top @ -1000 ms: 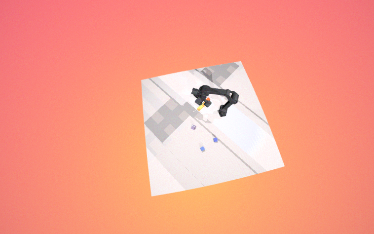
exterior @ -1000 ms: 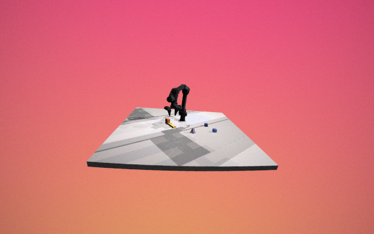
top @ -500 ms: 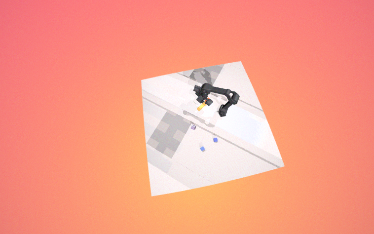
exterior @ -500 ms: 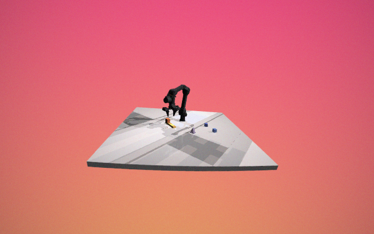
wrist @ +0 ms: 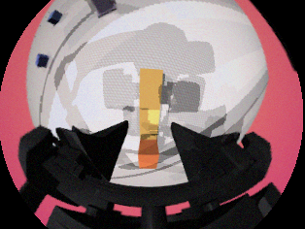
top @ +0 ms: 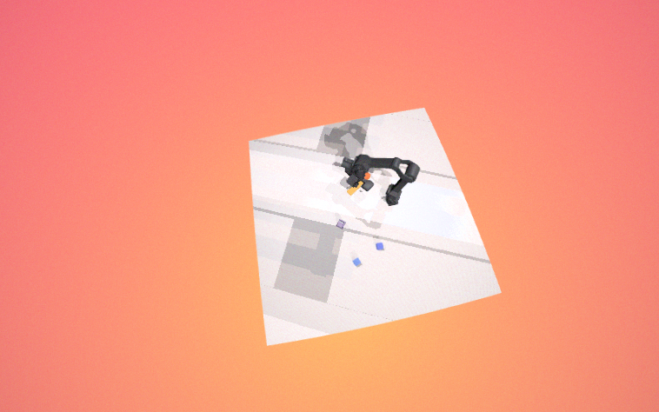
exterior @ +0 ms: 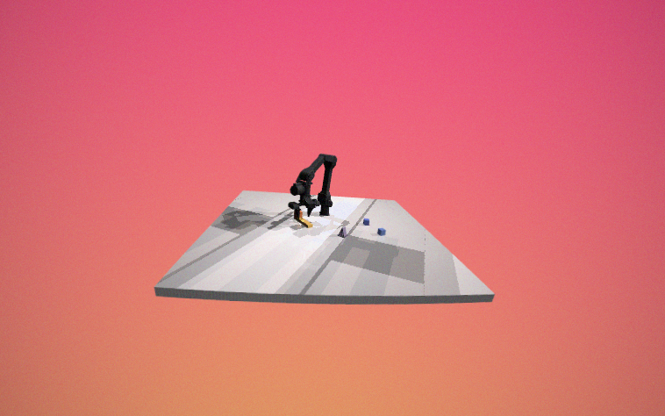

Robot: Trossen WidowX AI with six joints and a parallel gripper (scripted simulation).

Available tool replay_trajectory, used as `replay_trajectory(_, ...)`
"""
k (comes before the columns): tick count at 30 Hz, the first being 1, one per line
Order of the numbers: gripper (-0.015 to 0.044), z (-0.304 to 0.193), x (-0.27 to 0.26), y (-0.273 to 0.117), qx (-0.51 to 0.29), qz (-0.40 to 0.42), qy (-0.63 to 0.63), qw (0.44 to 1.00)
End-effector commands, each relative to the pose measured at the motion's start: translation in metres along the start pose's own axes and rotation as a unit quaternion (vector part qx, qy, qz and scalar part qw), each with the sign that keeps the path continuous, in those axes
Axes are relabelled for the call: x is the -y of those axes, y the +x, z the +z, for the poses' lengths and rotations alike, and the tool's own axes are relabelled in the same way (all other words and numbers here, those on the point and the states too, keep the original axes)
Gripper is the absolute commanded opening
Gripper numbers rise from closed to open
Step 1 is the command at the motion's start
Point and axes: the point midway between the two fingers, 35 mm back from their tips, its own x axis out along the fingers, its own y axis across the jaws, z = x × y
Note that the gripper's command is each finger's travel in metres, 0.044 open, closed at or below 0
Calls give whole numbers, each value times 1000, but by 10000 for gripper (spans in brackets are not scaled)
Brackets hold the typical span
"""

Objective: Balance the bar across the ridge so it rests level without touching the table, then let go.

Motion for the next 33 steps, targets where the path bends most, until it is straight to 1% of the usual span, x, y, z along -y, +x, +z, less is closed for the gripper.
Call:
replay_trajectory(1,315,0,0,5,1,1,-2,1000)
replay_trajectory(14,315,0,-1,26,1,1,-2,1000)
replay_trajectory(27,315,0,-1,27,1,1,-2,1000)
replay_trajectory(33,157,0,-1,26,0,1,0,1000)
